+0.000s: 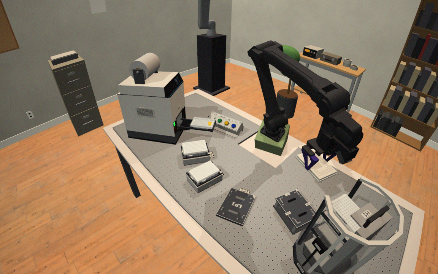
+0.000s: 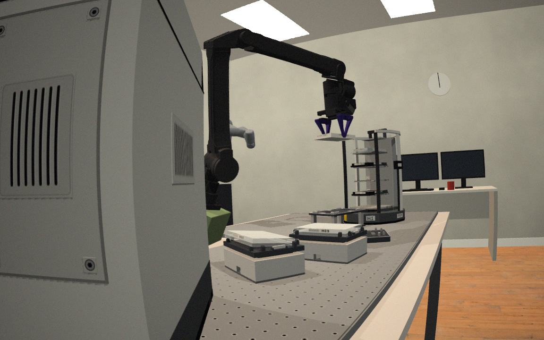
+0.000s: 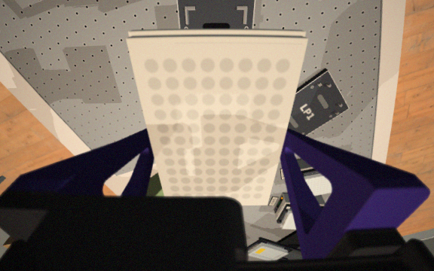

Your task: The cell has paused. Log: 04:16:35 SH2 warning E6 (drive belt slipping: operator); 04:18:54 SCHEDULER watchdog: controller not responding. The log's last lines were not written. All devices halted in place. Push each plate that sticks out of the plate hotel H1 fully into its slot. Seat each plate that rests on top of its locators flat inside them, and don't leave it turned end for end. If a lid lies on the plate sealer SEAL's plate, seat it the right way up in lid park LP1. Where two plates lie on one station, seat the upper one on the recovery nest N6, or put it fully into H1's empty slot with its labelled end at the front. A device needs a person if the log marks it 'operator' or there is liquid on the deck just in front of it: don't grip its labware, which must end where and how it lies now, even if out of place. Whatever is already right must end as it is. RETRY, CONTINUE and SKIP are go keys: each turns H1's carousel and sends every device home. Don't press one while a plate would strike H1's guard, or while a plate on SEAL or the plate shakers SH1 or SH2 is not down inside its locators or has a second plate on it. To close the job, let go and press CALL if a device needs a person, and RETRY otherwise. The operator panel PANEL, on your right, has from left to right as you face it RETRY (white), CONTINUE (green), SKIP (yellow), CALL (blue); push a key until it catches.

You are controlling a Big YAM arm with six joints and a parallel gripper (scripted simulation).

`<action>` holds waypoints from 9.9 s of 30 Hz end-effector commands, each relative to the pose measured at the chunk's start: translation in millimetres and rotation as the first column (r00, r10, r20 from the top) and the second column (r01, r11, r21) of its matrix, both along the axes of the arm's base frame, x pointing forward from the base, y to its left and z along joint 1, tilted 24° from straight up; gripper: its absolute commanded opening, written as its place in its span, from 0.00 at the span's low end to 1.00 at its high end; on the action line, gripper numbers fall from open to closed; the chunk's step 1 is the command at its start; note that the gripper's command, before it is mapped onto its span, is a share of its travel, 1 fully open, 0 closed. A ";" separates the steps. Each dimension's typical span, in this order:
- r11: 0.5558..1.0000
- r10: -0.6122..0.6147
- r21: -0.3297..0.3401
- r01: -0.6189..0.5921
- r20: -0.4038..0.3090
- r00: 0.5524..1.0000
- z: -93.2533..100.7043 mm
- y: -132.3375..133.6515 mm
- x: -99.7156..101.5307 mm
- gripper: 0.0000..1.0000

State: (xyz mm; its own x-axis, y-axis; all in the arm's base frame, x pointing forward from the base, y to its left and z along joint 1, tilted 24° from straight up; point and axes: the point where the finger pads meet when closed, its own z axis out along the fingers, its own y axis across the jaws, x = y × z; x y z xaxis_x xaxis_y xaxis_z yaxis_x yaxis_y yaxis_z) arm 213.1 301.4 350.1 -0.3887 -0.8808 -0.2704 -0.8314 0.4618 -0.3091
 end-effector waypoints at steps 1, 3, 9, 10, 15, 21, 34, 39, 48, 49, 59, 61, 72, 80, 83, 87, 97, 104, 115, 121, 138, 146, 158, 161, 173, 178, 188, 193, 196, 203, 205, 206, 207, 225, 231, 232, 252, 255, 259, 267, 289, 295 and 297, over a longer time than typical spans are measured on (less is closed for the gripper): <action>1.000 -0.001 -0.001 0.001 0.001 1.000 -7.2 1.2 7.0 0.84; 1.000 -0.001 -0.003 0.001 0.000 1.000 -9.7 1.7 7.9 0.84; 1.000 -0.001 -0.006 0.001 -0.001 1.000 -14.7 2.8 9.8 0.84; 1.000 -0.001 0.000 0.001 0.002 1.000 -12.9 1.5 9.5 0.84; 1.000 -0.001 -0.004 0.001 0.000 1.000 -19.3 2.8 11.9 0.84; 1.000 -0.001 -0.005 0.001 0.000 1.000 -25.1 3.4 14.2 0.84; 1.000 -0.001 -0.005 0.001 0.000 1.000 -35.3 4.3 18.5 0.84; 1.000 -0.001 -0.008 0.001 -0.002 1.000 -41.1 5.2 20.8 0.84; 1.000 -0.001 -0.004 0.001 0.000 1.000 -45.9 5.1 23.2 0.84; 1.000 -0.001 -0.006 0.001 -0.001 1.000 -47.7 5.6 23.8 0.84; 1.000 -0.001 -0.007 0.001 -0.002 1.000 -56.3 6.3 27.4 0.84; 1.000 -0.001 -0.003 0.001 0.001 1.000 -55.7 5.8 27.4 0.84; 1.000 -0.001 -0.004 0.001 0.000 1.000 -66.2 6.9 31.8 0.84; 1.000 -0.001 -0.002 0.001 0.001 1.000 -70.8 7.1 34.0 0.84; 1.000 -0.001 -0.008 0.001 -0.002 1.000 -76.2 8.2 35.7 0.84; 1.000 -0.001 -0.006 0.001 -0.001 1.000 -78.9 8.1 37.1 0.84; 1.000 -0.001 -0.004 0.001 0.000 1.000 -85.4 8.5 40.1 0.84; 1.000 -0.001 -0.006 0.001 -0.001 1.000 -92.8 9.3 43.0 0.84; 1.000 -0.001 -0.008 0.001 -0.002 1.000 -102.0 10.3 46.7 0.84; 1.000 -0.001 -0.008 0.001 -0.002 1.000 -107.5 10.7 49.0 0.84; 1.000 -0.001 -0.009 0.001 -0.003 1.000 -121.4 11.8 54.9 0.84; 1.000 -0.001 -0.002 0.001 0.002 1.000 -123.9 11.7 56.9 0.84; 1.000 -0.001 -0.006 0.001 0.000 1.000 -136.4 13.0 61.8 0.84; 1.000 -0.001 -0.008 0.001 -0.002 1.000 -139.3 13.3 62.7 0.84; 1.000 -0.001 -0.009 0.001 -0.003 1.000 -150.0 14.2 67.0 0.84; 1.000 -0.001 -0.007 0.001 -0.001 1.000 -152.6 14.4 68.5 0.84; 1.000 -0.001 -0.009 0.001 -0.003 1.000 -162.0 15.2 72.1 0.84; 1.000 -0.001 -0.007 0.001 -0.002 1.000 -165.7 15.5 74.0 0.84; 1.000 -0.001 -0.007 0.001 -0.001 1.000 -166.5 15.6 74.4 0.84; 1.000 -0.001 -0.009 0.001 -0.003 1.000 -173.9 16.3 77.2 0.84; 1.000 -0.001 -0.009 0.001 -0.003 1.000 -175.8 16.4 77.9 0.84; 1.000 -0.001 -0.009 0.001 -0.003 1.000 -176.8 16.5 78.3 0.84; 1.000 -0.001 -0.009 0.001 -0.003 1.000 -177.7 16.5 78.7 0.84; 1.000 -0.001 -0.009 0.001 -0.003 1.000 -192.4 17.8 85.0 0.84; 1.000 -0.001 0.005 0.001 0.008 1.000 -188.3 17.8 86.3 0.84; 1.000 -0.001 -0.001 0.001 0.003 1.000 -192.7 18.1 86.9 0.84; 1.000 0.000 0.007 0.000 0.008 1.000 -190.7 18.8 85.8 0.84; 1.000 0.000 0.008 0.000 0.010 1.000 -190.1 18.6 85.7 0.84; 1.000 0.000 0.010 0.000 0.011 1.000 -189.2 18.6 85.4 0.84; 1.000 0.000 0.013 0.000 0.013 1.000 -187.9 18.6 84.9 0.84; 1.000 0.002 0.019 -0.002 0.015 1.000 -181.1 26.1 86.1 0.84; 1.000 -0.001 -0.010 0.001 -0.003 1.000 -201.0 18.3 88.0 0.84; 1.000 -0.001 -0.010 0.001 -0.003 1.000 -201.4 18.3 88.2 0.84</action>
